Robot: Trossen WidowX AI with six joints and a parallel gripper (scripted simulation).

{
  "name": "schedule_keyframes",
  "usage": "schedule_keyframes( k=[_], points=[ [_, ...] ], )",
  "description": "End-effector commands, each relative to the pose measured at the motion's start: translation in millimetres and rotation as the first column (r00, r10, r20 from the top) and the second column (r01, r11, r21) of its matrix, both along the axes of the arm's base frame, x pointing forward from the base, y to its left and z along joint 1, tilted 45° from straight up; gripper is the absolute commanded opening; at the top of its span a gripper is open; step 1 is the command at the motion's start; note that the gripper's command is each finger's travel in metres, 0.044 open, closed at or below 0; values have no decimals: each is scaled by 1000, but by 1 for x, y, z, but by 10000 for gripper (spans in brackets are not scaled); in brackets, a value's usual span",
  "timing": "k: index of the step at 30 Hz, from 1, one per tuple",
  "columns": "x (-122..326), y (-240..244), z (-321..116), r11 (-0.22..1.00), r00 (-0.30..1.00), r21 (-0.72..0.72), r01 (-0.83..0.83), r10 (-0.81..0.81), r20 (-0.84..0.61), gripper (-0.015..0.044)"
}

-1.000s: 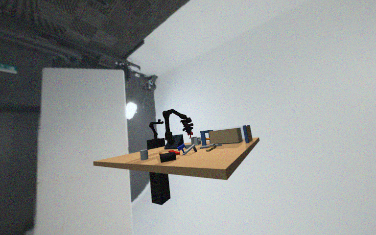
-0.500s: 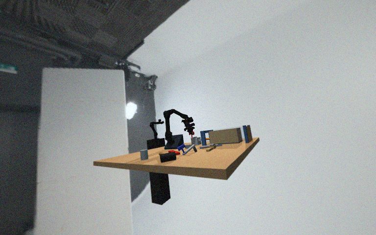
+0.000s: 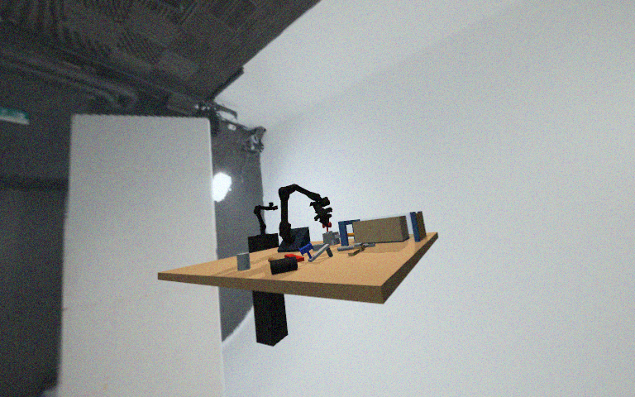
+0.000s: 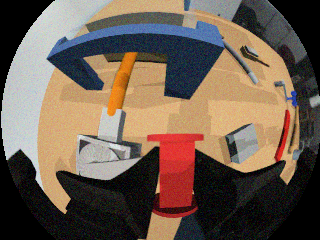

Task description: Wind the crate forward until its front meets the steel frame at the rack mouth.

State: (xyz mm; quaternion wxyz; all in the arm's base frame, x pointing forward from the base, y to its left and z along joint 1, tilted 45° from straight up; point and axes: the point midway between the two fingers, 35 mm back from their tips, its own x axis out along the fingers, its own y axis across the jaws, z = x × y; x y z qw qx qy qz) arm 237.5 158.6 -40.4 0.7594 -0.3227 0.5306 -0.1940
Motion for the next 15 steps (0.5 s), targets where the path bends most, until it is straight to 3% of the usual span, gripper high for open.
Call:
schedule_keyframes(
  k=[1, 15],
  points=[
    [10, 2, -4, 1000, 1000, 7, 8, -8, 11, 0],
    [29, 9, -12, 1000, 1000, 8, 8, -8, 13, 0]
  ],
)
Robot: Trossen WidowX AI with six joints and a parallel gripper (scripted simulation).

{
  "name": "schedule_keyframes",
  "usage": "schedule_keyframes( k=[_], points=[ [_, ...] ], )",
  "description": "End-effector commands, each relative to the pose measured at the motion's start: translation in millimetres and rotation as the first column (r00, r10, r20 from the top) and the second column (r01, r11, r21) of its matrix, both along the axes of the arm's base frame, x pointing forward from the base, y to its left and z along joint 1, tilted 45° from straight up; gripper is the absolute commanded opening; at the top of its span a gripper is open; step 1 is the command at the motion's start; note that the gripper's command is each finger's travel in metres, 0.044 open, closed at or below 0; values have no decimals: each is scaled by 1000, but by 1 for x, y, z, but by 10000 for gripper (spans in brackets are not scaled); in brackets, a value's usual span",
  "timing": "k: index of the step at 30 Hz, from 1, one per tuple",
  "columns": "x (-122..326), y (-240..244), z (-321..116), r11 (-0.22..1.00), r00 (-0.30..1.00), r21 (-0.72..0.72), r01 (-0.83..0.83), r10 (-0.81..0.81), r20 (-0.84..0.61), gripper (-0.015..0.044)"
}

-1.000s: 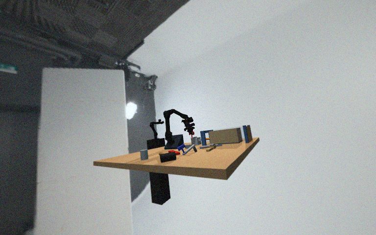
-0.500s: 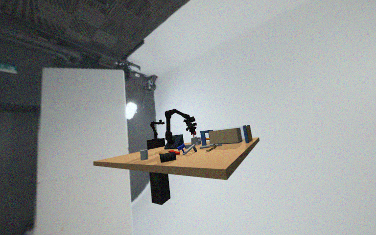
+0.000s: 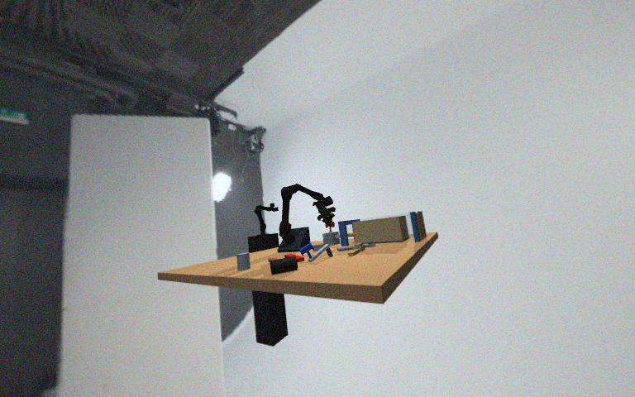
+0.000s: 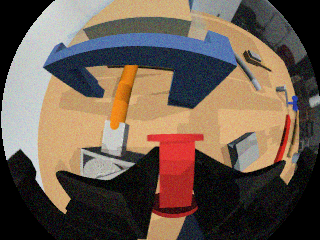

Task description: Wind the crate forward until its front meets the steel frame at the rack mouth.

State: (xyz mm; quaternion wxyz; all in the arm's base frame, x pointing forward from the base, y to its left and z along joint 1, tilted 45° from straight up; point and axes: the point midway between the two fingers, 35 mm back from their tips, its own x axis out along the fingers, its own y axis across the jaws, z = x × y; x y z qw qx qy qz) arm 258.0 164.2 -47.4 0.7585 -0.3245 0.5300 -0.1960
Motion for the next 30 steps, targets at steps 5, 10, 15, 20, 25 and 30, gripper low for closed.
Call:
schedule_keyframes(
  k=[5, 10, 15, 20, 25, 30],
  points=[
    [15, 7, -9, 1000, 1000, 14, 7, -7, 12, 0],
    [21, 10, -13, 1000, 1000, 14, 7, -7, 13, 0],
    [27, 15, -17, 1000, 1000, 15, 7, -7, 13, 0],
    [31, 19, -22, 1000, 1000, 15, 7, -7, 14, 0],
    [36, 24, -26, 1000, 1000, 15, 7, -7, 14, 0],
    [39, 28, -31, 1000, 1000, 16, 7, -7, 14, 0]
  ],
)
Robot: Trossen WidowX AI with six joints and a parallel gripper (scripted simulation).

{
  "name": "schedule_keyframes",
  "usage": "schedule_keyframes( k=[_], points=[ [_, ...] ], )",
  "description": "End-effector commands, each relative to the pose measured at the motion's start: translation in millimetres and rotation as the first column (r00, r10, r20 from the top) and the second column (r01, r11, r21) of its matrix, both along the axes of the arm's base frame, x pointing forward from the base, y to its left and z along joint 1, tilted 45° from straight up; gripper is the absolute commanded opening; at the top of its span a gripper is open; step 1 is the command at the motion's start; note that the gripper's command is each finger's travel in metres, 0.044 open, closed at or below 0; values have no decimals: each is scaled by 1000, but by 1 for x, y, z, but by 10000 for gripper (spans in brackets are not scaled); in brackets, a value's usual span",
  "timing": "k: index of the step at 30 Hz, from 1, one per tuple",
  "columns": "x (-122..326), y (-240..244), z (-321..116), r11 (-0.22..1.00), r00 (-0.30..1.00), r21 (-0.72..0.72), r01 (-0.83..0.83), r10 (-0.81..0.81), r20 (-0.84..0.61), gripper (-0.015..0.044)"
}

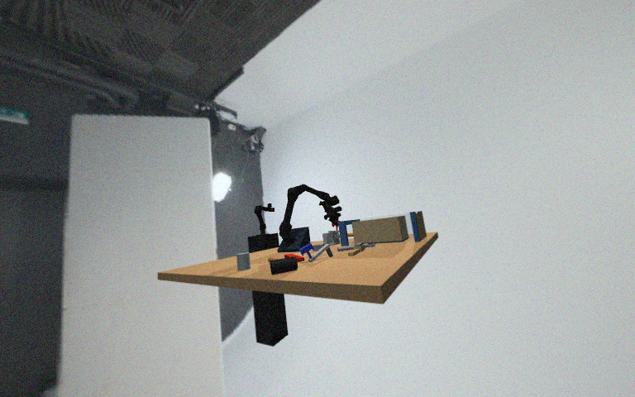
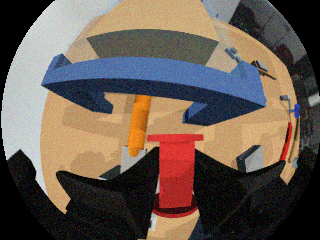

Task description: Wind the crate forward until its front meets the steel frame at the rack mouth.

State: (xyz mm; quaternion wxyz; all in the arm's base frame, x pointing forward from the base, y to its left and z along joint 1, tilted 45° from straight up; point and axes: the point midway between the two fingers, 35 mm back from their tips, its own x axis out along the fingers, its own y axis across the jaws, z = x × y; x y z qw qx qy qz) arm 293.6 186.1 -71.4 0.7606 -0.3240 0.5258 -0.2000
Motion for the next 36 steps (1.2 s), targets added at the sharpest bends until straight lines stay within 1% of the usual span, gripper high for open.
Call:
schedule_keyframes(
  k=[1, 36],
  points=[
    [5, 8, -8, 1000, 1000, 20, 4, -4, 3, 0],
    [14, 47, -45, 1000, 1000, 23, 4, -4, 4, 0]
  ],
)
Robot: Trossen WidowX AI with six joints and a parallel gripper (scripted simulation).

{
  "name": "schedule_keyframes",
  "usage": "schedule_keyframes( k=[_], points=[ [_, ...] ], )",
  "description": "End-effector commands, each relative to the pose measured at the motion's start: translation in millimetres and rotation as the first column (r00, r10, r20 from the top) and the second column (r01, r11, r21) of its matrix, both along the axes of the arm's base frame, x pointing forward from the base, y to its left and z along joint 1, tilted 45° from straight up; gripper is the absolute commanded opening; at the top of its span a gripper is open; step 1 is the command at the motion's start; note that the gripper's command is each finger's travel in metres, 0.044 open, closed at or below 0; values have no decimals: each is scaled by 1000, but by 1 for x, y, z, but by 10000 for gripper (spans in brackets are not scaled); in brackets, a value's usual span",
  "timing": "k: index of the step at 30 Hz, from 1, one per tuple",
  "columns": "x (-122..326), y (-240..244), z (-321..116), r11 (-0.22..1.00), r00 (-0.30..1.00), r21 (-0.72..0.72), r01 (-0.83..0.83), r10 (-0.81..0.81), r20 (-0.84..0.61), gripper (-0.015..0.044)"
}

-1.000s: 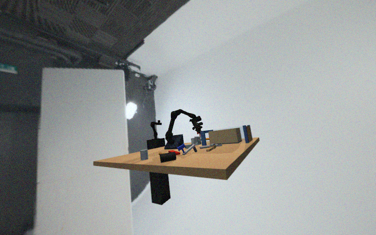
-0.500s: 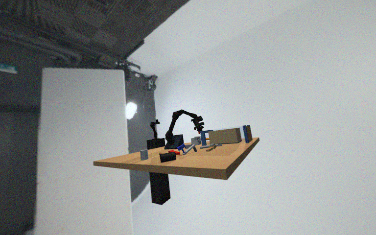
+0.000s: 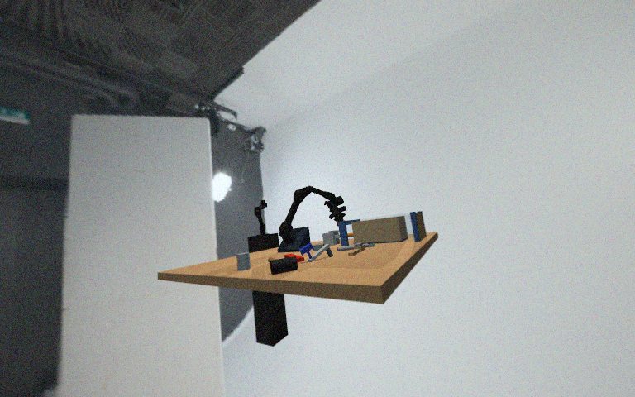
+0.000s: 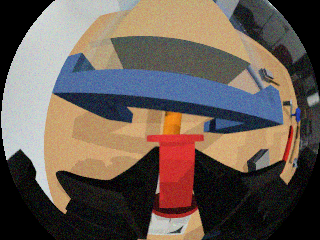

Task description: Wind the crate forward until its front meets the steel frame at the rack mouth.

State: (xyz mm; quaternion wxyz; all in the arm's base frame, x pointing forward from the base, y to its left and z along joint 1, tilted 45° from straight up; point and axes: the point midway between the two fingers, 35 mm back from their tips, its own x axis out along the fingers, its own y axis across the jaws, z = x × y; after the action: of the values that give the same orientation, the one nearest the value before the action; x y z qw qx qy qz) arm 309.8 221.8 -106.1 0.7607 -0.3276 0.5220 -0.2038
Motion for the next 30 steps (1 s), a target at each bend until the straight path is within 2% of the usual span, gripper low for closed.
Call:
schedule_keyframes(
  k=[1, 30],
  points=[
    [-3, 13, -12, 999, 1000, 34, 4, -4, -3, 0],
    [-19, 45, -40, 999, 1000, 38, 4, -4, -3, 0]
  ],
)
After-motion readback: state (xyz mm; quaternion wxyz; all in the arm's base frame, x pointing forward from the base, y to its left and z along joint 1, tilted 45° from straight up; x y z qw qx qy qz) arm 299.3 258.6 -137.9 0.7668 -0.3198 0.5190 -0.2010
